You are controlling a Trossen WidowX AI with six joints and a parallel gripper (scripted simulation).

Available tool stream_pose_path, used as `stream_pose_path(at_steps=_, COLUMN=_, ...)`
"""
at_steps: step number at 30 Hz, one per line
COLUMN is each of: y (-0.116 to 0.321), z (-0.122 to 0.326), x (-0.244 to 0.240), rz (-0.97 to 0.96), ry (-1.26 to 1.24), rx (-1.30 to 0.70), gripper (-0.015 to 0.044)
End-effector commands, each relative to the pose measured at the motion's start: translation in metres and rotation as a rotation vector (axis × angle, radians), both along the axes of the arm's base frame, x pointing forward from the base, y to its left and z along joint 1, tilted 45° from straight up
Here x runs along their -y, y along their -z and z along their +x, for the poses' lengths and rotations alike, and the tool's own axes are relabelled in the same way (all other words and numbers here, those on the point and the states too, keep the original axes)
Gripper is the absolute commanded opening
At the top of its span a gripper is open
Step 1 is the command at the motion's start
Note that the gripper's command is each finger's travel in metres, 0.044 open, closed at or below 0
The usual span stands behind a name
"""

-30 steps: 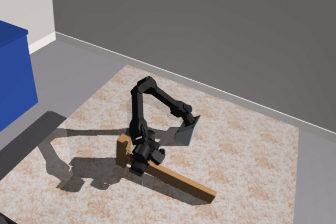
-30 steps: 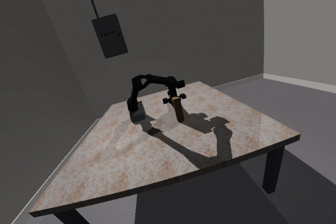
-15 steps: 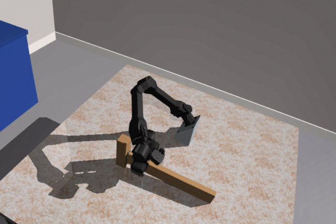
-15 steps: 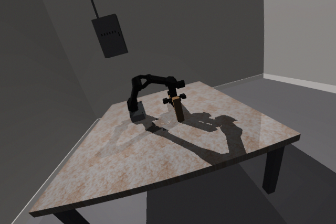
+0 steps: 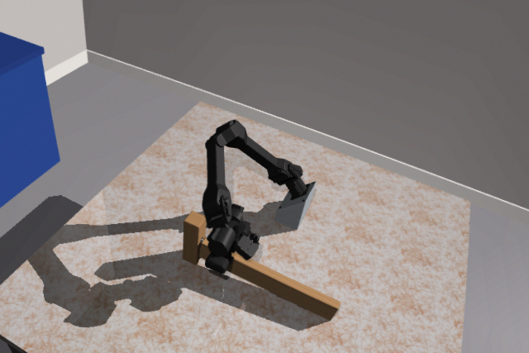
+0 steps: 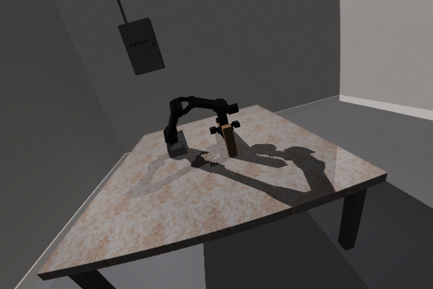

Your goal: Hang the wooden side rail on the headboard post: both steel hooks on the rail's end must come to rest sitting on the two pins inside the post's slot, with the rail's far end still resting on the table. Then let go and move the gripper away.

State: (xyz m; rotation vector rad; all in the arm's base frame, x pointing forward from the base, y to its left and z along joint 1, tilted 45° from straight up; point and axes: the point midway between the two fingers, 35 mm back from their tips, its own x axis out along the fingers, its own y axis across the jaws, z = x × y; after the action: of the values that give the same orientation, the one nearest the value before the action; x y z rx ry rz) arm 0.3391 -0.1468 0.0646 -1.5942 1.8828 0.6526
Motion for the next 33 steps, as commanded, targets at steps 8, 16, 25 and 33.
stream_pose_path(at_steps=8, y=-0.003, z=0.0011, x=-0.0021, rz=0.0, ry=-0.013, rx=0.002, gripper=0.0)
stream_pose_path(at_steps=16, y=-0.0021, z=0.001, x=-0.0012, rz=-0.001, ry=-0.013, rx=0.002, gripper=0.0)
stream_pose_path(at_steps=25, y=-0.001, z=0.0008, x=-0.0001, rz=-0.001, ry=-0.013, rx=0.002, gripper=0.0)
stream_pose_path(at_steps=33, y=-0.0001, z=0.0007, x=0.0008, rz=-0.001, ry=-0.013, rx=0.002, gripper=0.0)
